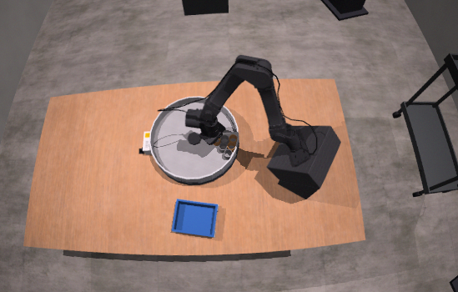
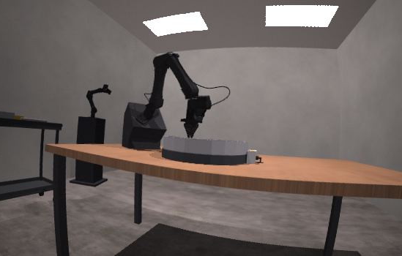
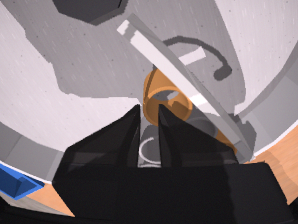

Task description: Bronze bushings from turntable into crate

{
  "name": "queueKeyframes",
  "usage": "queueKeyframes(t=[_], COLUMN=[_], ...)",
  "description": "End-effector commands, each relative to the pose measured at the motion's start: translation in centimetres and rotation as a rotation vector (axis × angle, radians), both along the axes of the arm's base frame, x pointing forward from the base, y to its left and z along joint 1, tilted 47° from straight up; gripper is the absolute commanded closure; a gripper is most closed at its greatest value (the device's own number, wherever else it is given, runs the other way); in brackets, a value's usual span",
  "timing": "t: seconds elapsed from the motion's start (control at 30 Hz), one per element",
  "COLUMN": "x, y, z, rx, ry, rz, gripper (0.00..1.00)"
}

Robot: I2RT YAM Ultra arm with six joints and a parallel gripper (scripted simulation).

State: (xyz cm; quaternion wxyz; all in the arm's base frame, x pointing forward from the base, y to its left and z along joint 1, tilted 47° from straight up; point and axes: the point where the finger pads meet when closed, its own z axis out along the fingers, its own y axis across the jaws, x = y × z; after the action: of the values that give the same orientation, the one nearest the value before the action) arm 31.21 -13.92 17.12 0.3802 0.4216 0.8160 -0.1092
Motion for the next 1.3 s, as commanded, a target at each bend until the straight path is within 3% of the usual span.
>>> queueKeyframes(t=[0.0,1.27], x=[0.22,0.04], y=[0.43,0.48], z=[1.0,0.62], rx=[-0.011,-0.011], ry=[-0.034,-0.027], rz=[0.01,0.007], gripper=[0.85,0.85])
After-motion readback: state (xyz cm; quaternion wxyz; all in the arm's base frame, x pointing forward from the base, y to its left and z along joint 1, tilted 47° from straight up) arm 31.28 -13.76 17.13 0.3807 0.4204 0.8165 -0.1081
